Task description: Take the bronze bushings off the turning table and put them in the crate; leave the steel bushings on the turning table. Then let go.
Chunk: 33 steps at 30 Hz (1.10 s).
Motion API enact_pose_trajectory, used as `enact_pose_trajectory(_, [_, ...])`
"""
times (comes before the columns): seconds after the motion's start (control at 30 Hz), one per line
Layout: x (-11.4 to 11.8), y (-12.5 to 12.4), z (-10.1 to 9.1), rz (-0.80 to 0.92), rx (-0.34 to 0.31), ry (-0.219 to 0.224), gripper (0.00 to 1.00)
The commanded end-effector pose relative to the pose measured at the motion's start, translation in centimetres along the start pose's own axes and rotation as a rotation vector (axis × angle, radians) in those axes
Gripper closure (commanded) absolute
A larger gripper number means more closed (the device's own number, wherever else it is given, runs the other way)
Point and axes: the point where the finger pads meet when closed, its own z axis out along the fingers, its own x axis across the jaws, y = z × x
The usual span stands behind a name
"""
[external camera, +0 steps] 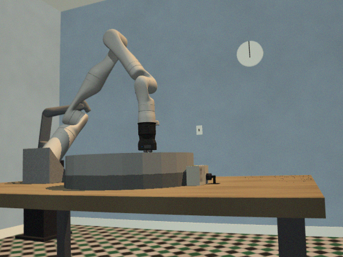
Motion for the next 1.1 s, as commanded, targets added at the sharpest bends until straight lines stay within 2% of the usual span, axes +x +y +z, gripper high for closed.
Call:
enact_pose_trajectory(0.0, [0.0, 0.0, 0.0, 0.0, -0.001, 0.001, 1.0])
enact_pose_trajectory(0.17, [0.0, 0.0, 0.8, 0.0, 0.0, 0.001, 1.0])
enact_pose_trajectory(1.07, [0.0, 0.0, 1.7, 0.0, 0.0, 0.001, 1.0])
